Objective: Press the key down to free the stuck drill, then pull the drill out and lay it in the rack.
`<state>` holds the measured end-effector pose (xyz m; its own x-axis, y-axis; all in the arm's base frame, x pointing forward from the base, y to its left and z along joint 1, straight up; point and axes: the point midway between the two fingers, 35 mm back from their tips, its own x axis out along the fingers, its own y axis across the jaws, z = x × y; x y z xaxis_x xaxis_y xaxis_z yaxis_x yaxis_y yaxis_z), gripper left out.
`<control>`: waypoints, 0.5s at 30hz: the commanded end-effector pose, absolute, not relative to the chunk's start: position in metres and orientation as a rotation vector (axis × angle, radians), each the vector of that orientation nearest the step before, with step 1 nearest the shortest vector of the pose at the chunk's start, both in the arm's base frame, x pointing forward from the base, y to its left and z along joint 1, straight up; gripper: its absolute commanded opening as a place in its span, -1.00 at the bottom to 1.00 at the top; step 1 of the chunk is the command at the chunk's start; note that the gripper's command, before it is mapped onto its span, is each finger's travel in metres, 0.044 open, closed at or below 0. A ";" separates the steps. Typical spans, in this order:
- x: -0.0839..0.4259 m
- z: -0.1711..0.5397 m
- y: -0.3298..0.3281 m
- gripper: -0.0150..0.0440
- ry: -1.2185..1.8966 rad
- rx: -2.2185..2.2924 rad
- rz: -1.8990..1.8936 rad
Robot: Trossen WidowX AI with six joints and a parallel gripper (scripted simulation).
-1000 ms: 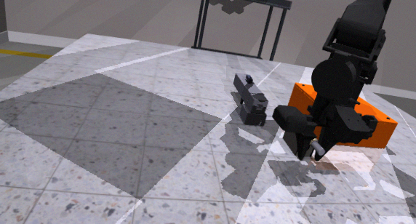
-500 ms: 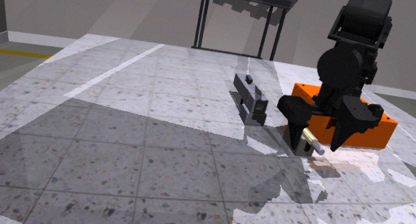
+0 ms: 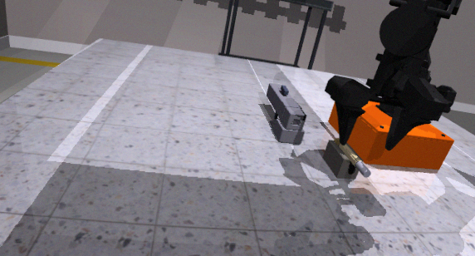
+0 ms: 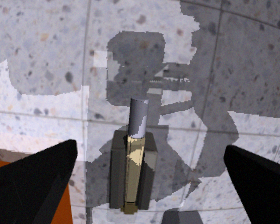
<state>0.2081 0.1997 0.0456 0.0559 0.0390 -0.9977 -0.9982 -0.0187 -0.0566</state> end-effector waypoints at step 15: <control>0.282 0.213 0.322 1.00 0.113 -1.660 0.939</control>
